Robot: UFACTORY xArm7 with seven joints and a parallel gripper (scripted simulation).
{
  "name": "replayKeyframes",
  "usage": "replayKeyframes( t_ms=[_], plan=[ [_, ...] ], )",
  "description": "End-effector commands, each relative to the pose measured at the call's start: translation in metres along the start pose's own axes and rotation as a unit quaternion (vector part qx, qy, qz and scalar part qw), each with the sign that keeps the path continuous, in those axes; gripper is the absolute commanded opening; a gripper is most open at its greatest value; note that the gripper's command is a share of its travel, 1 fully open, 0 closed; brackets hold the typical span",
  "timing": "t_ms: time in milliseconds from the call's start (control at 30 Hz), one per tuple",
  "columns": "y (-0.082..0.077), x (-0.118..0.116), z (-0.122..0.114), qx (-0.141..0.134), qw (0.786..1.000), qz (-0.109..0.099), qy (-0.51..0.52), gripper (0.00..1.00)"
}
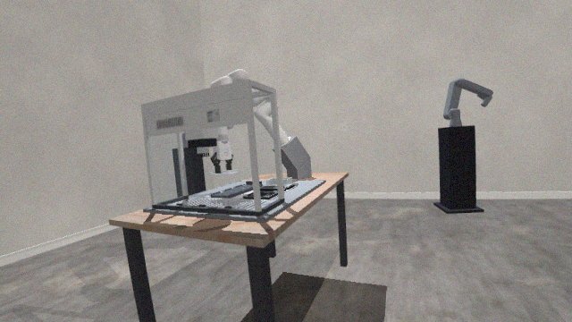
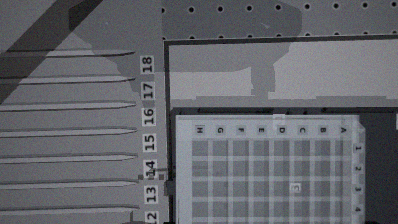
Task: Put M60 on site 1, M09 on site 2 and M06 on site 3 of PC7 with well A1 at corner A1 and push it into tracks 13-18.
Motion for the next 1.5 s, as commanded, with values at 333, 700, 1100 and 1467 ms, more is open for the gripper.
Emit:
replayKeyframes(
  t_ms=[333, 700, 1100, 1467],
  plan=[
    [0.022, -0.002, 0.0, -0.001, 1.0, 0.002, 0.0, 0.0],
    [0.037, -0.002, 0.0, -0.001, 1.0, 0.002, 0.0, 0.0],
    [0.054, -0.002, 0.0, -0.001, 1.0, 0.002, 0.0, 0.0],
    [0.072, -0.002, 0.0, -0.001, 1.0, 0.002, 0.0, 0.0]
  ],
)
Point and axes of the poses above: the point where the finger pads meet when closed, its own y axis out along the fingers, its own x axis across the jaws, z = x × y, the point moved 4 cm from there along -y, back along the fingers, and after that the axes turned 3 degrees about -y, right-handed, at the moved point
